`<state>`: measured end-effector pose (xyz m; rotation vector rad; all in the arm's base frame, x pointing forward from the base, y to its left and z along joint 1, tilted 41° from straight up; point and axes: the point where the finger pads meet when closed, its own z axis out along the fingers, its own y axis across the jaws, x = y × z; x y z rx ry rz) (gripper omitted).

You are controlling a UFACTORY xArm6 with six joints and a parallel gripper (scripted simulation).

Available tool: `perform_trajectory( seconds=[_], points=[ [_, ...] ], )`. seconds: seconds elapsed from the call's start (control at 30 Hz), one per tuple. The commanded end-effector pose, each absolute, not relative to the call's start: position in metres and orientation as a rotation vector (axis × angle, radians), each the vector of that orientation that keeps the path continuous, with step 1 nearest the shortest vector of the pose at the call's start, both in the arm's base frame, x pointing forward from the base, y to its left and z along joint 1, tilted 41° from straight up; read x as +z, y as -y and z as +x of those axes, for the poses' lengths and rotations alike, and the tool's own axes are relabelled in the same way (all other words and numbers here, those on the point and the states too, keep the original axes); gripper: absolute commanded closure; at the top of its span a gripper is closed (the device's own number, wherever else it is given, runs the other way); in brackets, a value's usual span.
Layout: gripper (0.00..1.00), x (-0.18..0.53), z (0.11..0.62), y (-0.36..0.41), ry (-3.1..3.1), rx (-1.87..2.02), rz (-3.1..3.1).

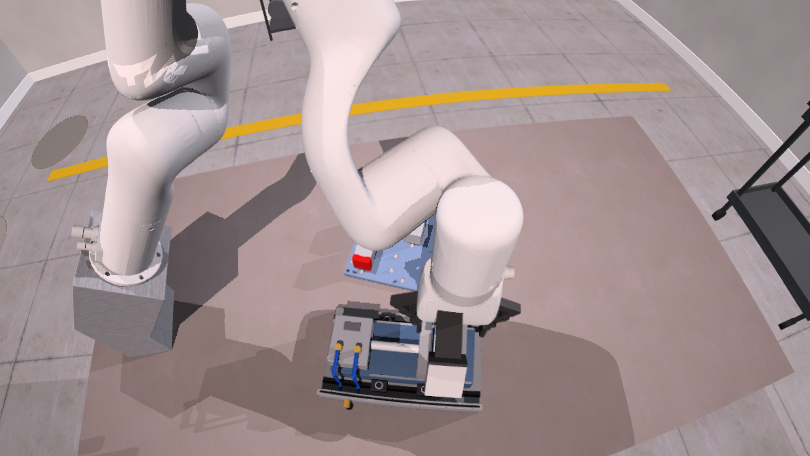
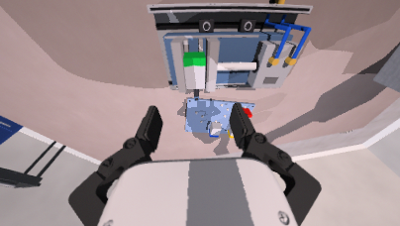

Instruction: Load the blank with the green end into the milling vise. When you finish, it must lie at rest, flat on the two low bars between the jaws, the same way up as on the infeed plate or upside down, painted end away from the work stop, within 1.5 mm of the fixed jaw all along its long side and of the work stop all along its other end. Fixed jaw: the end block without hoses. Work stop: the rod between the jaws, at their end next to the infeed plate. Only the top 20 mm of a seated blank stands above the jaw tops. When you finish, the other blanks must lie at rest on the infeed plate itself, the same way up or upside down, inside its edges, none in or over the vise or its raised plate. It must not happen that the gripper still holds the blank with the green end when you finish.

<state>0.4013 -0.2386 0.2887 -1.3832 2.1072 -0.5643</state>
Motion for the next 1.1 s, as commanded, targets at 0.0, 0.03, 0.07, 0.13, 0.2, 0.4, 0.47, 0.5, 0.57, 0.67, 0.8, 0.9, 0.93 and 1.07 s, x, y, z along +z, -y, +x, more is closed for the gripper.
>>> perform_trajectory(
  seconds=[0.0, 0.03, 0.07, 0.13, 0.2, 0.4, 0.47, 0.5, 0.57, 0.67, 0.8, 0.9, 0.93, 1.07],
  points=[
    [0.00, 0.2897, 0.4021, 0.2391, -2.106, -0.568, -1.382],
    [0.00, 0.2895, 0.4023, 0.2391, -2.106, -0.568, -1.382],
    [0.00, 0.2893, 0.4025, 0.2391, -2.106, -0.568, -1.382],
    [0.00, 0.2889, 0.4028, 0.2392, -2.106, -0.568, -1.382],
    [0.00, 0.2884, 0.4032, 0.2392, -2.106, -0.568, -1.382],
    [0.00, 0.2882, 0.4034, 0.2392, -2.106, -0.568, -1.382],
    [0.00, 0.2882, 0.4034, 0.2392, -2.106, -0.568, -1.382],
    [0.00, 0.2881, 0.4035, 0.2392, -2.106, -0.568, -1.382],
    [0.00, 0.2879, 0.4036, 0.2392, -2.106, -0.568, -1.382],
    [0.00, 0.2876, 0.4039, 0.2393, -2.106, -0.568, -1.382],
    [0.00, 0.2872, 0.4043, 0.2393, -2.106, -0.568, -1.382],
    [0.00, 0.2872, 0.4043, 0.2393, -2.106, -0.568, -1.382],
    [0.00, 0.2872, 0.4043, 0.2393, -2.106, -0.568, -1.382],
    [0.00, 0.2872, 0.4043, 0.2393, -2.106, -0.568, -1.382]
  ],
)
